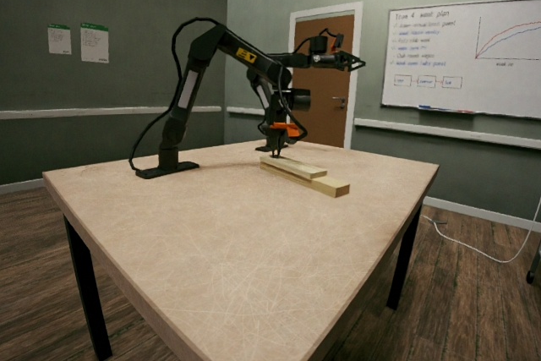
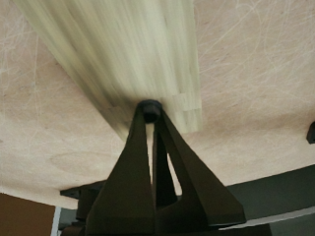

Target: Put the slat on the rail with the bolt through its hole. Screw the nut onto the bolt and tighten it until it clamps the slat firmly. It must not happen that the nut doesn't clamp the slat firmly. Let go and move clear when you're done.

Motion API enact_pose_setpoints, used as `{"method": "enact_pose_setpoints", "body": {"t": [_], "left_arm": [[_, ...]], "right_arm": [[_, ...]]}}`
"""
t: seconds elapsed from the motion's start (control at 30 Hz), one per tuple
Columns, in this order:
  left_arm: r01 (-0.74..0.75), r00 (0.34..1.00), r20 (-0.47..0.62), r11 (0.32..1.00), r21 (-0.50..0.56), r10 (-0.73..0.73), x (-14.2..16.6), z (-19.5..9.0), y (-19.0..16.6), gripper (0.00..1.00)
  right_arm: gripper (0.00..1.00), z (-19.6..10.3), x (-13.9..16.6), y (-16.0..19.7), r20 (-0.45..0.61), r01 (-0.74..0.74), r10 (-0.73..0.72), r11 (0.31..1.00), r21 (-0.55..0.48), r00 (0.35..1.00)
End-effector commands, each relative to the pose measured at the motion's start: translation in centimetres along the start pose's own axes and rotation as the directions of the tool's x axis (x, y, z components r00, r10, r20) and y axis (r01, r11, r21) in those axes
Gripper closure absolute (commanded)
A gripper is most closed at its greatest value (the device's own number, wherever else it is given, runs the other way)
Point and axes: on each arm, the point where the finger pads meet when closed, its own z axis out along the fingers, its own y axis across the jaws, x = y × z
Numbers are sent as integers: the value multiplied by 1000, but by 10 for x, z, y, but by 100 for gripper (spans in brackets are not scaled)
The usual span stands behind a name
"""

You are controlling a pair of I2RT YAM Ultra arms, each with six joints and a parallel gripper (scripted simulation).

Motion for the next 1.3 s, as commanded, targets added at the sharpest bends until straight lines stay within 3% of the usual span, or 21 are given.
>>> {"method": "enact_pose_setpoints", "body": {"t": [0.0,1.07,1.13,1.27], "left_arm": [[0,1000,14,1000,0,0,-5,-1,0,0],[0,1000,14,1000,0,0,-5,-1,0,0],[0,1000,14,1000,0,0,-5,-1,0,0],[0,1000,14,1000,0,0,-5,-1,0,0]], "right_arm": [[88,-4,-5,-1,7,-231,232,972,-31,973],[88,-3,-5,-3,8,-257,257,966,-24,966],[66,-3,0,2,-6,-241,241,970,-17,971],[66,-3,0,2,-6,-241,241,970,-17,971]]}}
